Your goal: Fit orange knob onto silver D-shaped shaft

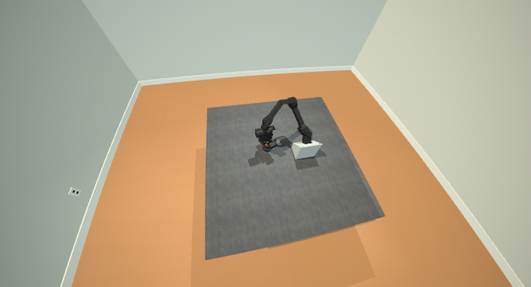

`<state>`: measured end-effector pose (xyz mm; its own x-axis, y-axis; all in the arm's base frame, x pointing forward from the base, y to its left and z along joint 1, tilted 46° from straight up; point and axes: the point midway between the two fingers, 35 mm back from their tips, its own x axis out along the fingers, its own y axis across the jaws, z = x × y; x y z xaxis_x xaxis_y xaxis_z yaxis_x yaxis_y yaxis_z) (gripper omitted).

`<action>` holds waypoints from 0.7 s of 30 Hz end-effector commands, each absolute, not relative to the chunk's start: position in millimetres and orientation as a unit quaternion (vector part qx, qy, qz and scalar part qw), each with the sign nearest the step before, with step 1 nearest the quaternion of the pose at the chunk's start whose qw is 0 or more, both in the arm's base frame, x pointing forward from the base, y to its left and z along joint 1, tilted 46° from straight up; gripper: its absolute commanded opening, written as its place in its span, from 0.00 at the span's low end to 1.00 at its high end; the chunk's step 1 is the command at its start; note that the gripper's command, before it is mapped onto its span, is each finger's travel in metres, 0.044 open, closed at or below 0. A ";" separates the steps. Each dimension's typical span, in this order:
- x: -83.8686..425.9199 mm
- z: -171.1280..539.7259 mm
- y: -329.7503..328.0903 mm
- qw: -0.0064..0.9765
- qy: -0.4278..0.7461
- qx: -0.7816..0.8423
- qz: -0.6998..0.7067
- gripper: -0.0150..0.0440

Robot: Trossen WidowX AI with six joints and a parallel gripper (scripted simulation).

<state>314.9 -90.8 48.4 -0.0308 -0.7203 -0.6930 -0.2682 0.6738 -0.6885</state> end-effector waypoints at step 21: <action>315.5 49.8 -90.6 0.633 0.668 -0.292 -0.262 0.25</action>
